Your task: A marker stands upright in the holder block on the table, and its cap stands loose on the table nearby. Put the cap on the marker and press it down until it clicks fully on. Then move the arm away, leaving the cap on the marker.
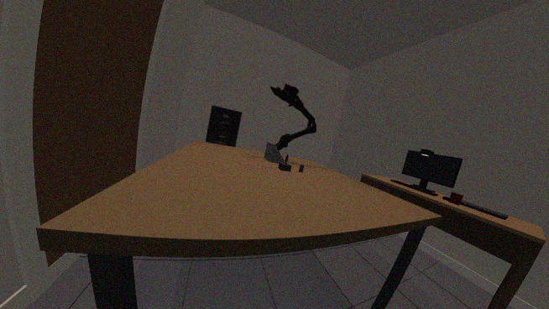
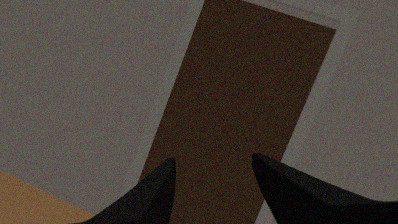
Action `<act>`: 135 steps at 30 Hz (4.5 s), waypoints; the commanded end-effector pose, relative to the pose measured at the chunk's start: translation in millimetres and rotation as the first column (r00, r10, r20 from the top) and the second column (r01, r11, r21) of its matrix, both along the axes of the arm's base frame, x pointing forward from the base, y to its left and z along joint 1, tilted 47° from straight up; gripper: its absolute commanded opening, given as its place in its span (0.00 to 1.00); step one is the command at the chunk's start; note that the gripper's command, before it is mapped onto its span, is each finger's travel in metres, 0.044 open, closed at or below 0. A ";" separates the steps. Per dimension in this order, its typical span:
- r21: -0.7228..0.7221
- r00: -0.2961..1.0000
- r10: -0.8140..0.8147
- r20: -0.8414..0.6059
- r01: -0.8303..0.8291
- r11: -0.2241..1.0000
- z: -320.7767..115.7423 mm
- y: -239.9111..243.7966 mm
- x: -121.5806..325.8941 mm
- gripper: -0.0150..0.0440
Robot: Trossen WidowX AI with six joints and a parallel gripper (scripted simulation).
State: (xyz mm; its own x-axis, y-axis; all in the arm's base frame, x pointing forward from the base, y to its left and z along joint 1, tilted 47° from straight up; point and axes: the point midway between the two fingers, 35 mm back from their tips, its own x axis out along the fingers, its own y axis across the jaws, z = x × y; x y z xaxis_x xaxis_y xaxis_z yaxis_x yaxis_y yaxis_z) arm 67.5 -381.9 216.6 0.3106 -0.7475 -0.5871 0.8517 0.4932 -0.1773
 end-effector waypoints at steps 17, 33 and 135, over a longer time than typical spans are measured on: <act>0.500 0.484 0.861 0.156 -0.791 0.353 -89.9 236.3 202.0 0.66; 0.673 -0.134 0.867 0.480 -0.578 -0.461 -95.1 455.2 165.5 0.66; 0.676 -0.132 0.874 0.468 -0.583 -0.450 -131.3 467.2 177.6 0.25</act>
State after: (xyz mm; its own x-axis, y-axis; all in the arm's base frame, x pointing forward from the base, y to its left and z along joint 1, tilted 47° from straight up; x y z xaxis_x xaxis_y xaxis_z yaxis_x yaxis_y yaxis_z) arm 240.8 94.0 88.3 -0.0788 0.7224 -0.6870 -0.5407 0.5480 0.6383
